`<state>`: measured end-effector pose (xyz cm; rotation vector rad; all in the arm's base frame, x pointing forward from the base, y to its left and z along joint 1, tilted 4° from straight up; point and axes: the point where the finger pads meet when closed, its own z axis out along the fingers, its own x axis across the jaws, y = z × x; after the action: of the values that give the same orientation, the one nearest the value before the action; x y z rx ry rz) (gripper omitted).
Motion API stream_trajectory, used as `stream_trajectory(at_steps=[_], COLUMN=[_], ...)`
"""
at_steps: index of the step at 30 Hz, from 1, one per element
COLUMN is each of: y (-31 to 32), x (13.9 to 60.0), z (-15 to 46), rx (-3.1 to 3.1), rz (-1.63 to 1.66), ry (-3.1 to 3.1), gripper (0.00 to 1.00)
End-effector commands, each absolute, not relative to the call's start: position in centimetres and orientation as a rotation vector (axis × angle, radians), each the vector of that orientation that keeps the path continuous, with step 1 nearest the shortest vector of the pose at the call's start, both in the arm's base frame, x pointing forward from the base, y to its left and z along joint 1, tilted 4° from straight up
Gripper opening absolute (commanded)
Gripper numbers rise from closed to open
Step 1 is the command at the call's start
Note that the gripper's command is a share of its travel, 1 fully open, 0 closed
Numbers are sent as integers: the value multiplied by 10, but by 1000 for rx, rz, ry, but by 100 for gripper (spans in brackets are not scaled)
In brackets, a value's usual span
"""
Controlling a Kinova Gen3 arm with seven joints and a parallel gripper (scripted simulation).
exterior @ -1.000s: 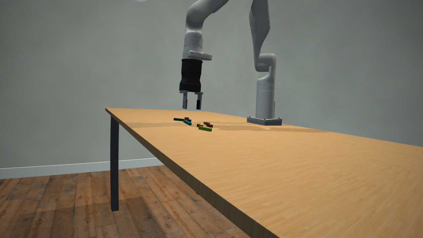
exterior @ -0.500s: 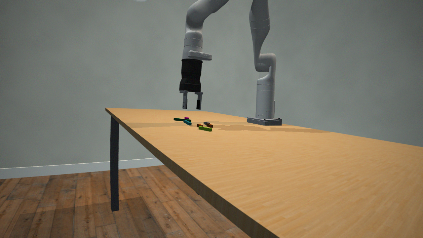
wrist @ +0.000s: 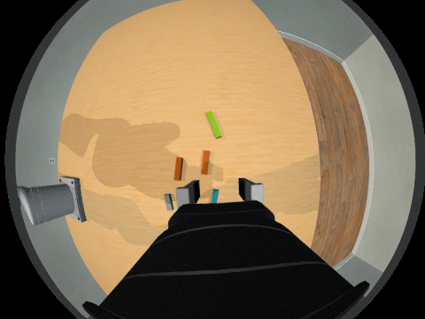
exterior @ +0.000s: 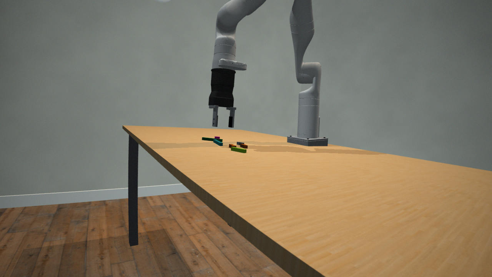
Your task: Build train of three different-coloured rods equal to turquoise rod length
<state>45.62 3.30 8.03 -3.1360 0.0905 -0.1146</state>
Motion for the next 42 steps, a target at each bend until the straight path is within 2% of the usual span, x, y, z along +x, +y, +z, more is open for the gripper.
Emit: stream_trajectory(at_steps=[1,23,42], y=[35,30,10], x=[453,446,419], z=[79,77,70], rx=[-3138,-3141,-3077], rz=[-101,-87,-36], ry=[68,-61,-646], gripper=[100,100,100])
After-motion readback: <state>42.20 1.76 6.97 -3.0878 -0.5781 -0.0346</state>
